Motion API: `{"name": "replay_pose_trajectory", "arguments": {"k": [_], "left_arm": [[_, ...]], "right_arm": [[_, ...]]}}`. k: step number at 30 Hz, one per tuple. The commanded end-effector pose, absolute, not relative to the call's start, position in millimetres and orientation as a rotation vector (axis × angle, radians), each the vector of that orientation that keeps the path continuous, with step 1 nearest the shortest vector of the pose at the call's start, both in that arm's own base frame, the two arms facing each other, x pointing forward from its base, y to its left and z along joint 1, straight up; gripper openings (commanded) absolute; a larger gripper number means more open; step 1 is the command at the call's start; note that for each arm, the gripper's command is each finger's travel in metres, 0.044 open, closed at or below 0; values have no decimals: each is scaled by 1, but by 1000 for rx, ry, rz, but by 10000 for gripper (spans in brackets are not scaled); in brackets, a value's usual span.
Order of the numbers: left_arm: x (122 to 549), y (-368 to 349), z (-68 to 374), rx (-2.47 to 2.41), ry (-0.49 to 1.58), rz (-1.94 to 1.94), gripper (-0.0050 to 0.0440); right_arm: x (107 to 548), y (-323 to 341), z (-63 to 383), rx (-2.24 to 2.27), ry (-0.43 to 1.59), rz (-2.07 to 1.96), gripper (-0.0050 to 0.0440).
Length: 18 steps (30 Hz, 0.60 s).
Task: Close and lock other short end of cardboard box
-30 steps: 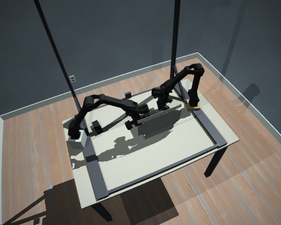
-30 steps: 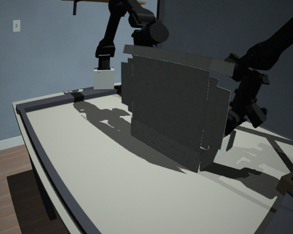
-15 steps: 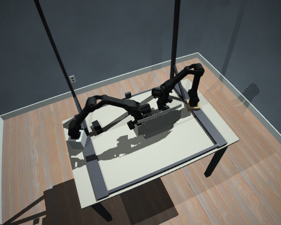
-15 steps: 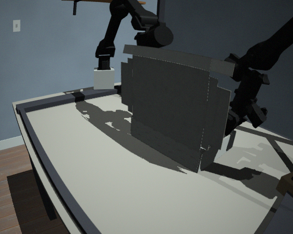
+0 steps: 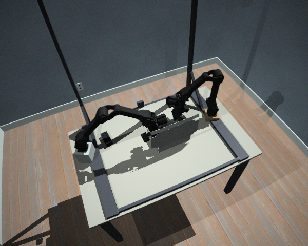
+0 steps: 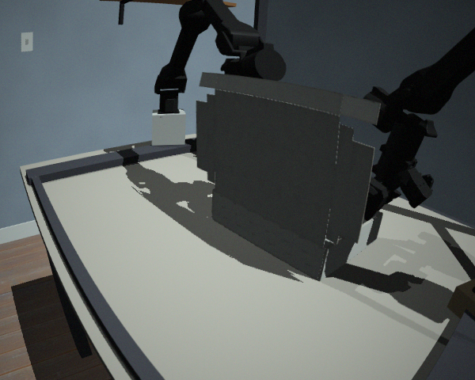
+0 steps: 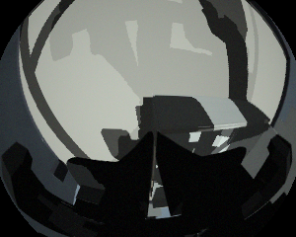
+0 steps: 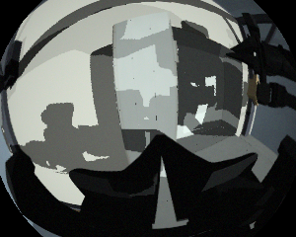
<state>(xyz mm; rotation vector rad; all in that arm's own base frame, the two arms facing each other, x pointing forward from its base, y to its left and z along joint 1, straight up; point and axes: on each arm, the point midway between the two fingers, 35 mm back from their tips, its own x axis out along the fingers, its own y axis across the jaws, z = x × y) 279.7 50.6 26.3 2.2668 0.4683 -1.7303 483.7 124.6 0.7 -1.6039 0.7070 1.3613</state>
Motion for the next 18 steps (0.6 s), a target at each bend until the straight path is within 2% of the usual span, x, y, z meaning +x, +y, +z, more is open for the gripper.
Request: {"name": "replay_pose_trajectory", "arguments": {"k": [1,18], "left_arm": [[283,51,31,2284,461,-1712,5],[283,51,31,2284,461,-1712,5]], "right_arm": [[493,128,11,-1617,682,1326,0],[499,130,-7,-1617,681,1325,0]]}}
